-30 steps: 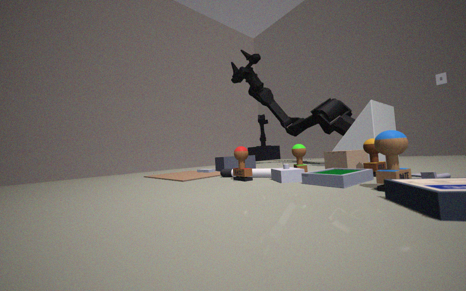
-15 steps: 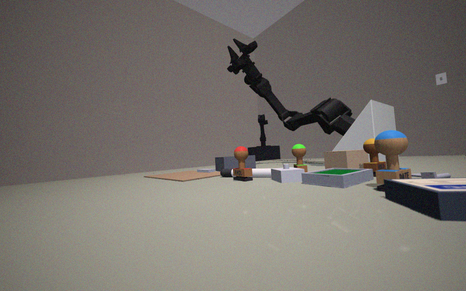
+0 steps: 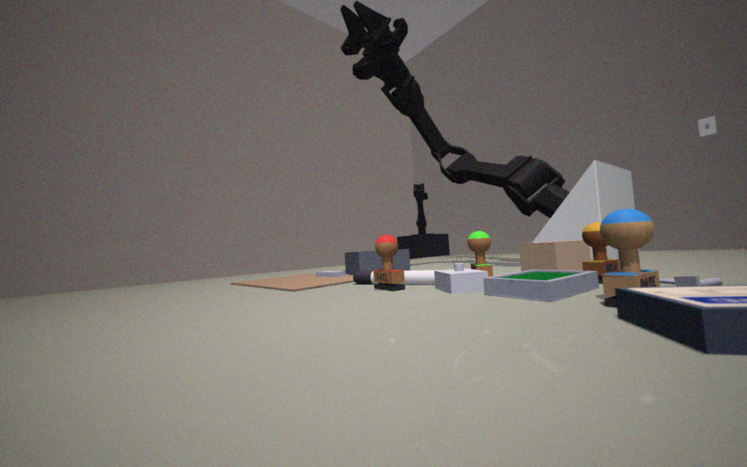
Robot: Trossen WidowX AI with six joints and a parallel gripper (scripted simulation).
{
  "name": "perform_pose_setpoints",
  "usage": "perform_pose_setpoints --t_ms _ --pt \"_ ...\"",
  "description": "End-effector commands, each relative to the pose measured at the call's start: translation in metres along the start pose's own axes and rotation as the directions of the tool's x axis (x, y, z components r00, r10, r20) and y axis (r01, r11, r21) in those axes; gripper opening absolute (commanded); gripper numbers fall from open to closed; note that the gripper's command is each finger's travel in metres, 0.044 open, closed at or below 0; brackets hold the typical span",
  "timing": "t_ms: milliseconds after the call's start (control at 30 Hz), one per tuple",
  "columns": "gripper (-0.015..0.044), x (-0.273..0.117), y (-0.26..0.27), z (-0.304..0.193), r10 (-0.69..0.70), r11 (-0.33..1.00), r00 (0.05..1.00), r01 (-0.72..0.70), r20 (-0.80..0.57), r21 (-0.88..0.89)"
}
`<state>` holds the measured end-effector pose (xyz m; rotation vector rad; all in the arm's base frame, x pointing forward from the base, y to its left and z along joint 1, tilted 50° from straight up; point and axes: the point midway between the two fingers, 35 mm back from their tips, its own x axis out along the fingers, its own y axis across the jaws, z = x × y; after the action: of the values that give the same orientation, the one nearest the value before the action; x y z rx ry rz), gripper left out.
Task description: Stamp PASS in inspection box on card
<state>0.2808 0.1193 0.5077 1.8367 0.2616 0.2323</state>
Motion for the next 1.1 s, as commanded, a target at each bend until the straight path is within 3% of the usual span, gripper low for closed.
perform_pose_setpoints --t_ms 0,133,300,467,600,800,933,1067 --pt "0.0217 0.036 -0.055 0.023 -0.163 0.973 0.979 0.18 0.123 -0.147" --pt "0.0217 0.063 -0.113 0.051 -0.319 0.879 0.913 0.385 0.256 -0.28" --pt "0.0217 0.08 -0.184 0.089 -0.48 0.668 0.773 0.629 0.415 -0.398" --pt "0.0217 0.079 -0.251 0.127 -0.602 0.344 0.583 0.806 0.546 -0.481" --pt "0.0217 0.066 -0.3 0.158 -0.657 0.039 0.398 0.866 0.64 -0.498" --pt "0.0217 0.025 -0.37 0.21 -0.639 -0.478 0.045 0.759 0.768 -0.441" --pt "0.0217 -0.013 -0.403 0.24 -0.55 -0.756 -0.184 0.524 0.815 -0.392" --pt "0.0217 -0.041 -0.422 0.261 -0.441 -0.893 -0.341 0.259 0.83 -0.368"
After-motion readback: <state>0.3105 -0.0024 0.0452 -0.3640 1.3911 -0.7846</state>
